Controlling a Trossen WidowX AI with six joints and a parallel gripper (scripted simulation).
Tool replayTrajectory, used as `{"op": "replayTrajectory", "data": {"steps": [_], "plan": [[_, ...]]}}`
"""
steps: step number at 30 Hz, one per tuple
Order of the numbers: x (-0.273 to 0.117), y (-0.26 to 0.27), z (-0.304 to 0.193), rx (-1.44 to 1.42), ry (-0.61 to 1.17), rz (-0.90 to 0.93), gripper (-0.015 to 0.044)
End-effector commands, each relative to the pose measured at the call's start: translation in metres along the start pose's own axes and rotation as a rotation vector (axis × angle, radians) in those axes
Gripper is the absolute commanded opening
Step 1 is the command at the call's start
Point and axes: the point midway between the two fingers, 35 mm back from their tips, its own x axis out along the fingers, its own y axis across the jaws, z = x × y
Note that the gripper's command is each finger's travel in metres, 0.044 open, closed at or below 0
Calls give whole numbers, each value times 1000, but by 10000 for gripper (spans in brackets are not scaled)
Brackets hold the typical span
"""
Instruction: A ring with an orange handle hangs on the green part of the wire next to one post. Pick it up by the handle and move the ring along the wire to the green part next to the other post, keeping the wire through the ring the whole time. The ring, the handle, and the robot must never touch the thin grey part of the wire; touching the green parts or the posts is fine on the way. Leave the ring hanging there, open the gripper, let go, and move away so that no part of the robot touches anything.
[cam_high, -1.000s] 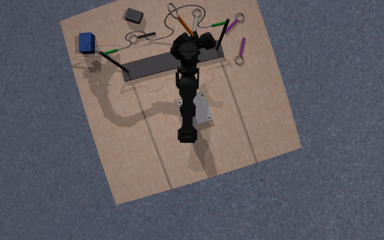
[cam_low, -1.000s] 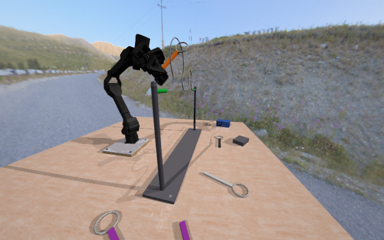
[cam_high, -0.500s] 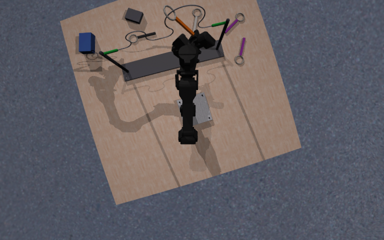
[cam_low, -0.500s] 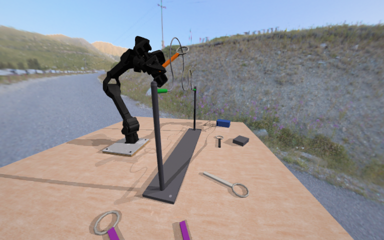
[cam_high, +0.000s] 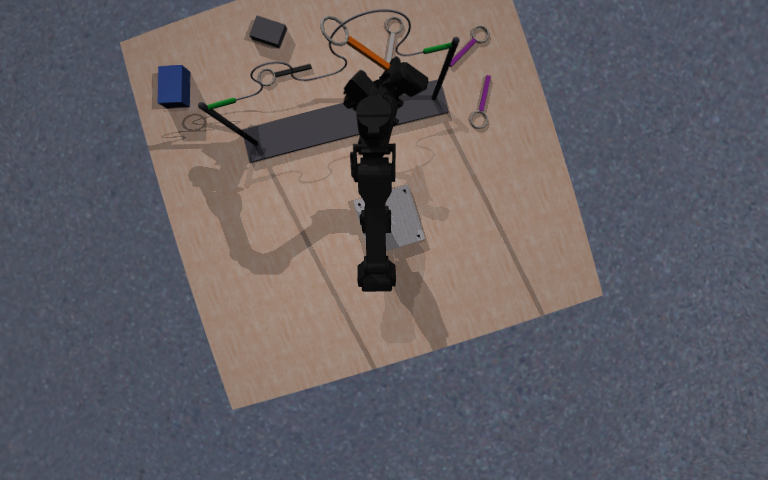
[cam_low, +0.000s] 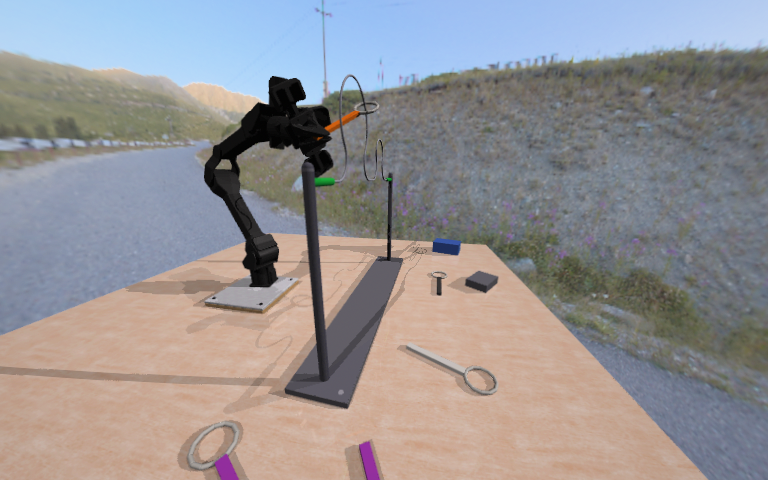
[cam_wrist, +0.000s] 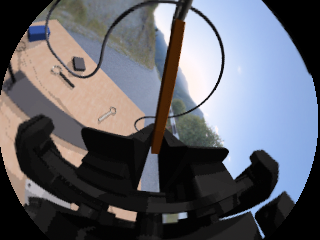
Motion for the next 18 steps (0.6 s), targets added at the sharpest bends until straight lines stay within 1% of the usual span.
{"op": "replayTrajectory", "data": {"steps": [1,18], "plan": [[-2,-4,0,-46,-8,-34,-150],[-2,-12,1,-230,-32,-137,-150]]}}
